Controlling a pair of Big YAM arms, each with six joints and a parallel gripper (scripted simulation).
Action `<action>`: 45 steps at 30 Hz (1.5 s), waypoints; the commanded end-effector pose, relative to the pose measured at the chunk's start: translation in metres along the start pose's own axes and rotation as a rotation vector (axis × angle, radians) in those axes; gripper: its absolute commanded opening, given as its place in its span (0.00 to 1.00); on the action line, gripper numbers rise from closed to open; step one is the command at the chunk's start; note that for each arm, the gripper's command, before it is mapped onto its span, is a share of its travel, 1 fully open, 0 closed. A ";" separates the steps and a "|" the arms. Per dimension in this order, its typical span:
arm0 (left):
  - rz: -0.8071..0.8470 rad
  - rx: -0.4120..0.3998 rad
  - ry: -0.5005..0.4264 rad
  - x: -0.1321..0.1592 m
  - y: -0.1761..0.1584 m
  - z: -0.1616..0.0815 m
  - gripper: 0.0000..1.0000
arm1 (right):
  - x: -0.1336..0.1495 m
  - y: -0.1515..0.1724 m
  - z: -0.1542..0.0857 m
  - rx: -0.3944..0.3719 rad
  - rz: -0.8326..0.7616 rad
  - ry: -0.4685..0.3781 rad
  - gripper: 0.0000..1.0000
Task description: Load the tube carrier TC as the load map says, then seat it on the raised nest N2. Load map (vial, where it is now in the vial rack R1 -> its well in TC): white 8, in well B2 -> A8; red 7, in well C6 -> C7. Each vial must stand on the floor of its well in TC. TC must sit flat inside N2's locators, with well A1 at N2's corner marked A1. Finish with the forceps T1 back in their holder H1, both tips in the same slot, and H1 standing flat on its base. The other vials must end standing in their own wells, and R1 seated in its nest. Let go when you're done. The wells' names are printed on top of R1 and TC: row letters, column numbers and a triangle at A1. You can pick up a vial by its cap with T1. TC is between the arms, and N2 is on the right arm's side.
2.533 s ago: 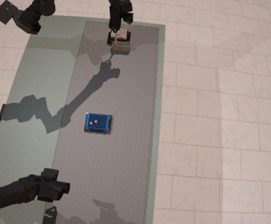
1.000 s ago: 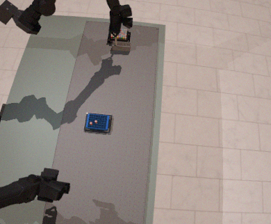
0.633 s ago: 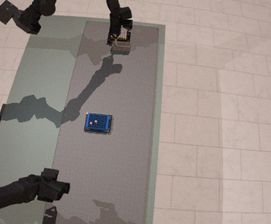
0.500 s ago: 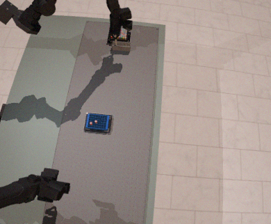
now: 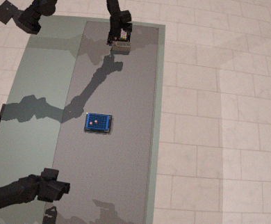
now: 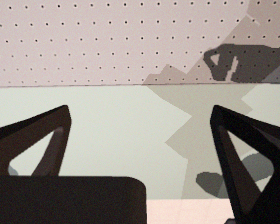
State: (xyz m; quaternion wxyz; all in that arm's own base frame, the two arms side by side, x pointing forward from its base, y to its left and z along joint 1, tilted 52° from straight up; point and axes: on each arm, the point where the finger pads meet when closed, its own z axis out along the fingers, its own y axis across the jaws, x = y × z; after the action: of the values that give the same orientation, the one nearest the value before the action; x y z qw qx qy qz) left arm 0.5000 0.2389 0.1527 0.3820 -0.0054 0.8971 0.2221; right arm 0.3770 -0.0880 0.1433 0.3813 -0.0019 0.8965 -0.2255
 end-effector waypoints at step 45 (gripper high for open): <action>0.000 -0.003 -0.007 -0.006 0.004 -0.003 0.22 | -0.005 -0.001 -0.002 -0.001 -0.014 -0.005 1.00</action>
State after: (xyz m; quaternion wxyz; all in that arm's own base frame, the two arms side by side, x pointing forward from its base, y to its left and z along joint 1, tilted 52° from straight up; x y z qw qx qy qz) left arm 0.5005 0.2395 0.1533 0.3802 -0.0053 0.8980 0.2213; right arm 0.3770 -0.0880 0.1433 0.3813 -0.0019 0.8965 -0.2255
